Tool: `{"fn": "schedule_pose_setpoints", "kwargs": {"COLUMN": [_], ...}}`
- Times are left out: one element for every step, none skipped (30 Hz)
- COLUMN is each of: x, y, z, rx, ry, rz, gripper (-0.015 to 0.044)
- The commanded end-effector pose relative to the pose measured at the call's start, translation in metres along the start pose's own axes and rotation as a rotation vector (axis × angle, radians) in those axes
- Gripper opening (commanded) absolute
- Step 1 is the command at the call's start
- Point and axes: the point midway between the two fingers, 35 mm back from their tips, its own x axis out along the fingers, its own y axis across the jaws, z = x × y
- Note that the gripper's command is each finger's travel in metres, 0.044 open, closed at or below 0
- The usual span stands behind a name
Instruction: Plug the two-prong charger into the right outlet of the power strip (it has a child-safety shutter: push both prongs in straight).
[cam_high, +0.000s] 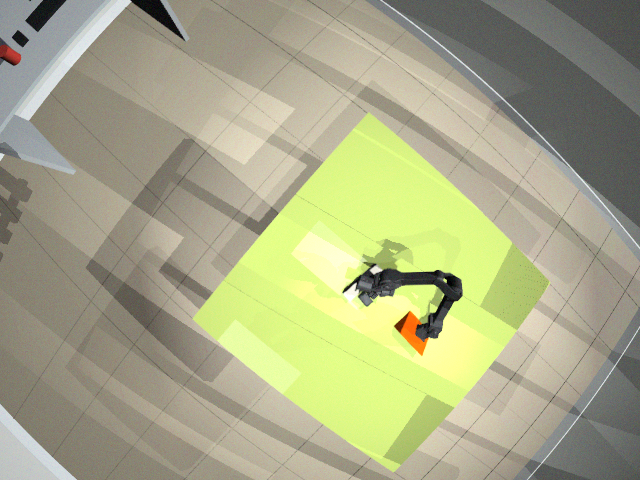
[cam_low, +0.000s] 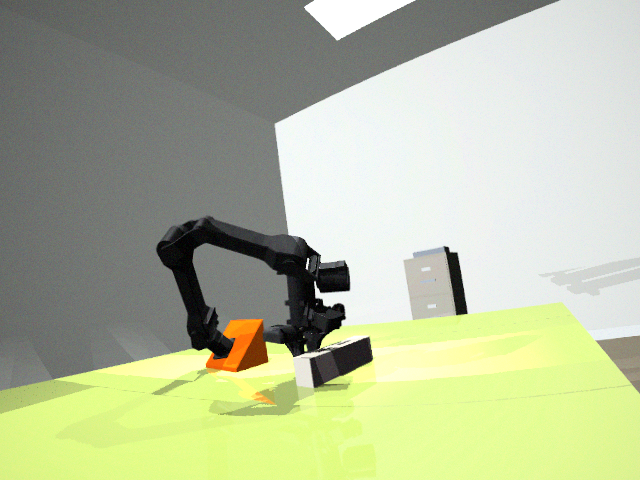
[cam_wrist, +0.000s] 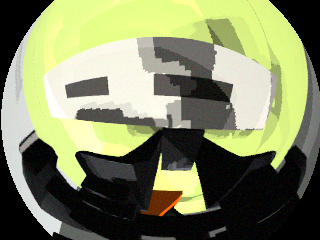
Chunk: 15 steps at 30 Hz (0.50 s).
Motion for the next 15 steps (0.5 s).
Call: {"fn": "schedule_pose_setpoints", "kwargs": {"x": [0.0002,0.0002,0.0002,0.0002,0.0002,0.0002,0.0002,0.0002,0.0003,0.0003,0.0003,0.0003,0.0004,0.0004,0.0004], "y": [-0.0005,-0.0005,-0.0005,-0.0005,-0.0005,-0.0005,-0.0005,-0.0006,-0.0006,-0.0006,-0.0006,-0.0006,-0.0006,-0.0006,-0.0007], "z": [0.0076,0.0080,0.0084,0.0088,0.0092,0.0096,0.0100,0.0104,0.0108,0.0112,0.0116,0.0120,0.0124,0.0128,0.0132], "rx": [0.012,0.012,0.012,0.012,0.012,0.012,0.013,0.013,0.013,0.013,0.013,0.013,0.013,0.013,0.013], "ry": [-0.011,-0.011,-0.011,-0.011,-0.011,-0.012,-0.012,-0.012,-0.012,-0.012,-0.012,-0.012,-0.012,-0.012,-0.012], "rz": [0.002,0.002,0.002,0.002,0.002,0.002,0.002,0.002,0.002,0.002,0.002,0.002,0.002,0.002,0.002], "gripper": [0.0000,0.0000,0.0000,0.0000,0.0000,0.0000,0.0000,0.0000,0.0000,0.0000,0.0000,0.0000,0.0000,0.0000,0.0000]}}
